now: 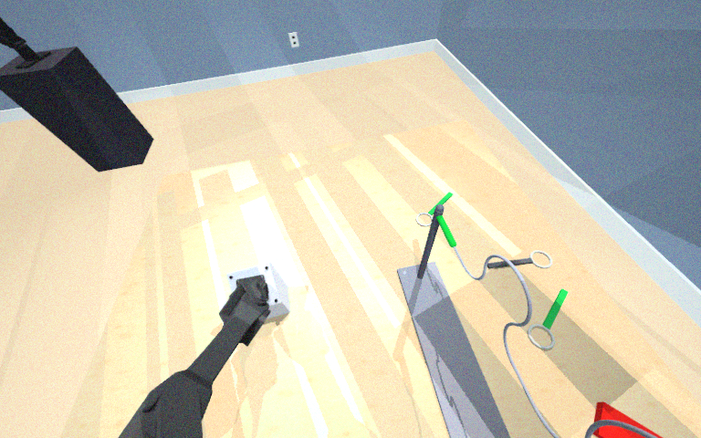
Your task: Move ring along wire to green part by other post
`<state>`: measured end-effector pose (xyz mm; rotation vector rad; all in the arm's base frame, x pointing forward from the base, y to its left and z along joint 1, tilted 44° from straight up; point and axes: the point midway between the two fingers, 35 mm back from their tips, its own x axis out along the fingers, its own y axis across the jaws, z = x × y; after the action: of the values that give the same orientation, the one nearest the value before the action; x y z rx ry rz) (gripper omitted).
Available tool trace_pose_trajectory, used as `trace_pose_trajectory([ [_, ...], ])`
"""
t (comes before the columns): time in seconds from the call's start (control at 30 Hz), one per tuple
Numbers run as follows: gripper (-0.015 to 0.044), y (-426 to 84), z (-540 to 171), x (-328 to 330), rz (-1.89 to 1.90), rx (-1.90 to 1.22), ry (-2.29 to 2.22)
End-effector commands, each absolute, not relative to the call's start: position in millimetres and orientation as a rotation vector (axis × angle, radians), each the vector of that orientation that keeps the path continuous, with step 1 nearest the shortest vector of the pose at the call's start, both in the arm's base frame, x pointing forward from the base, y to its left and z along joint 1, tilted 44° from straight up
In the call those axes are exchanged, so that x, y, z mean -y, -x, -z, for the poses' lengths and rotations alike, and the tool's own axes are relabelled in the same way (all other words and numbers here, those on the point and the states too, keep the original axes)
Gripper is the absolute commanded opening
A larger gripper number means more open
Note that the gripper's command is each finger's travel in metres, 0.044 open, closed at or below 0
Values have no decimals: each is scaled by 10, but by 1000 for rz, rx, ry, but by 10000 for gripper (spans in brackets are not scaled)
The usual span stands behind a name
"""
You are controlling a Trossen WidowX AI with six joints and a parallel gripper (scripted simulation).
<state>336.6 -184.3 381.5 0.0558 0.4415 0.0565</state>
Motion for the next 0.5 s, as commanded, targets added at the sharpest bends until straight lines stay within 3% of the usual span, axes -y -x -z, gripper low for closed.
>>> trace_pose_trajectory([
  [0.0,-150,-3358,-3808,1696,-89,-445,-160],
  [0.47,-150,-3333,-3977,1228,-190,-438,-501],
])
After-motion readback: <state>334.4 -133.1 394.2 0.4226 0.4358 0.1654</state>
